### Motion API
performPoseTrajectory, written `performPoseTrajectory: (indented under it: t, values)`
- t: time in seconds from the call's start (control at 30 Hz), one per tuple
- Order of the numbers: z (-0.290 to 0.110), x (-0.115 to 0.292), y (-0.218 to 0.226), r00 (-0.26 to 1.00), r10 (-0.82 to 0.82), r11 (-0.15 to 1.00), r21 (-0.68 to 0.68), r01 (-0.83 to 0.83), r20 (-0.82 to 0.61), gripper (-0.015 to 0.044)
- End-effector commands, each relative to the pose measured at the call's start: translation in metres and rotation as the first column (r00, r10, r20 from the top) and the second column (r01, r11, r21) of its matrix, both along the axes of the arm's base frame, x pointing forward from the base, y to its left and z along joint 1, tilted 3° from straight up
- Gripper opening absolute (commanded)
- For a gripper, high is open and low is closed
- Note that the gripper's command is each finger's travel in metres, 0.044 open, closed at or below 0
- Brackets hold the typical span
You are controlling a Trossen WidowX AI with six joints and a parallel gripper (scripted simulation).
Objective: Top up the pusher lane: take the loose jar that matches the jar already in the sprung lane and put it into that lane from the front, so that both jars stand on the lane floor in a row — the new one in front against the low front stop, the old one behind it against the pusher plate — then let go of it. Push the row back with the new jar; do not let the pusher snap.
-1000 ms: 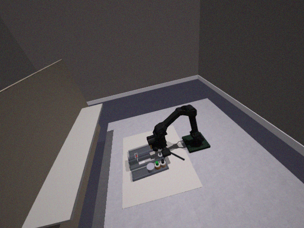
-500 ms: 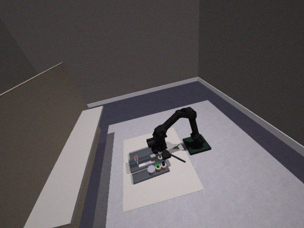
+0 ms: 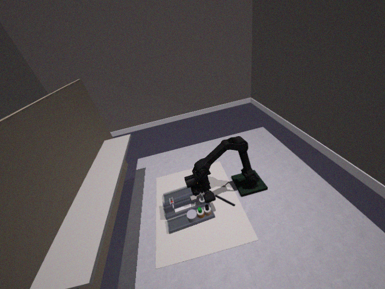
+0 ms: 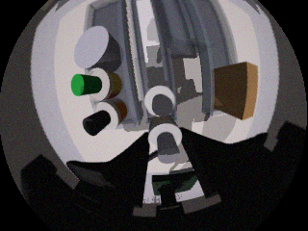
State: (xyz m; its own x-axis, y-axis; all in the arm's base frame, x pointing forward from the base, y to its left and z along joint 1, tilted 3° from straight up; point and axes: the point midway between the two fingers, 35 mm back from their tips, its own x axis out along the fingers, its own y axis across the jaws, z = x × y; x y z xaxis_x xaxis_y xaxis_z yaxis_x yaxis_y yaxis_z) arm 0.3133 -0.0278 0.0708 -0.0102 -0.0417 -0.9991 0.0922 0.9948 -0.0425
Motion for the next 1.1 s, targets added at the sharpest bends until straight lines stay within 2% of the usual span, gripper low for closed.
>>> performPoseTrajectory:
  t: [0.0, 1.07]
  values:
    - [0.002, 0.007, -0.001, 1.0, 0.0, 1.0, -0.002, 0.0, 0.02, 0.0]
    - [0.004, 0.02, -0.002, 1.0, 0.0, 1.0, -0.002, 0.0, 0.021, 0.0]
